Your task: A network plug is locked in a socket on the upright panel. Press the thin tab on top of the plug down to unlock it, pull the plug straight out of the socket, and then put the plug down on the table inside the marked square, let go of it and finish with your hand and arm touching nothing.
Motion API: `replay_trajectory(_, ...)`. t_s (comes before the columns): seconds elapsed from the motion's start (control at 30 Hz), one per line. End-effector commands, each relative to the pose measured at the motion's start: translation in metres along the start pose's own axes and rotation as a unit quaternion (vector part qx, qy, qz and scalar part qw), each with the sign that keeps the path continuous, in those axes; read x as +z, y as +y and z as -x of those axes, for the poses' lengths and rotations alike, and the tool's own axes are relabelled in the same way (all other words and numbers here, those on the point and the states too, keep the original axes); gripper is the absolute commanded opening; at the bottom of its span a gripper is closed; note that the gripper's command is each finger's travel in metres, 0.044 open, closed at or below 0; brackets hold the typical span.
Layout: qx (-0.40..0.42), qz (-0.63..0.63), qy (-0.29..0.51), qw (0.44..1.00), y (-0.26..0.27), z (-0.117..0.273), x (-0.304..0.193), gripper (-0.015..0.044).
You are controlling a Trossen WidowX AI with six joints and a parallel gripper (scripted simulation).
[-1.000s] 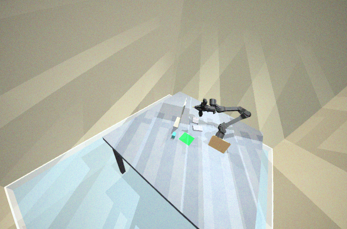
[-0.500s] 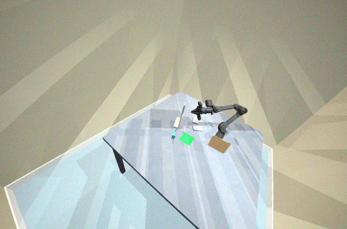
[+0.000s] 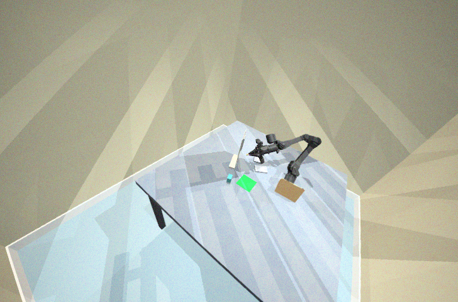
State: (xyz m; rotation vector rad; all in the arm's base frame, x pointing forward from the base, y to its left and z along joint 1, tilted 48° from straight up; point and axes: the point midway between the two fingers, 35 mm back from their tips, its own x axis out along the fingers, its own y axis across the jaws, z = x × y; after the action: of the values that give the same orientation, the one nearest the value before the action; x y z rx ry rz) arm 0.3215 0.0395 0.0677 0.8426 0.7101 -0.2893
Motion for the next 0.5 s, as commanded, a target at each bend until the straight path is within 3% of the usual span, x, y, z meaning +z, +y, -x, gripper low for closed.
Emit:
replay_trajectory(0.0, -0.030, -0.011, -0.003, 0.999, -0.009, -0.010, -0.009, 0.0000)
replay_trajectory(0.47, -0.113, -0.025, -0.020, 0.993, -0.038, -0.031, -0.035, 0.0000)
